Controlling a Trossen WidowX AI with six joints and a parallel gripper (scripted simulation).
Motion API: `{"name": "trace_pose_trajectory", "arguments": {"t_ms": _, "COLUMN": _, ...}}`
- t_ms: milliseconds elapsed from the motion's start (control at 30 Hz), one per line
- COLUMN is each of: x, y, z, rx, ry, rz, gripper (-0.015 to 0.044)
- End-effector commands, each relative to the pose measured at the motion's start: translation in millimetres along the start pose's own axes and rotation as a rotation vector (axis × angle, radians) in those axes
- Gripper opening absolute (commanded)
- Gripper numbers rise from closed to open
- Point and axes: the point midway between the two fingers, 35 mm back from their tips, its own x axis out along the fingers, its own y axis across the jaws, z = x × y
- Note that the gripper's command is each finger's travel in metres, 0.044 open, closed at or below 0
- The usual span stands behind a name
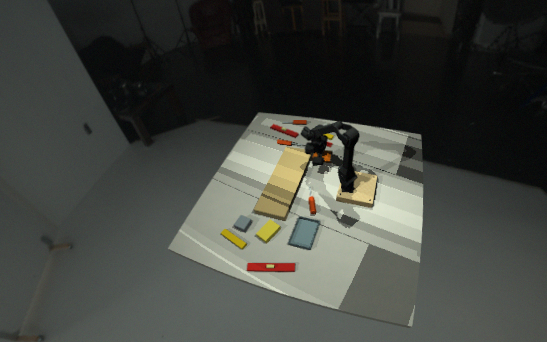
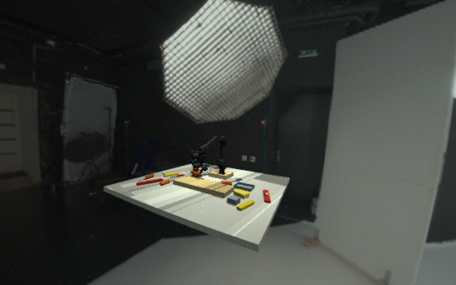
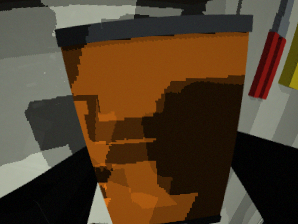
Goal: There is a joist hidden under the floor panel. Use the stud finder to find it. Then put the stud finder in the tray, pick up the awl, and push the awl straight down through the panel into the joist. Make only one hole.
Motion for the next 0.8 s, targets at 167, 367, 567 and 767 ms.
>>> {"name": "trace_pose_trajectory", "arguments": {"t_ms": 167, "x": -1.5, "y": 1.1, "z": -0.7, "rx": 0.011, "ry": -0.002, "rz": -0.087, "gripper": 0.0000}}
{"name": "trace_pose_trajectory", "arguments": {"t_ms": 367, "x": -1.5, "y": 2.5, "z": -0.7, "rx": 0.016, "ry": -0.004, "rz": -0.135, "gripper": 0.0000}}
{"name": "trace_pose_trajectory", "arguments": {"t_ms": 567, "x": -1.8, "y": 3.9, "z": -0.7, "rx": 0.022, "ry": -0.007, "rz": -0.183, "gripper": 0.0000}}
{"name": "trace_pose_trajectory", "arguments": {"t_ms": 767, "x": -2.4, "y": 5.3, "z": -0.8, "rx": 0.029, "ry": -0.013, "rz": -0.231, "gripper": 0.0000}}
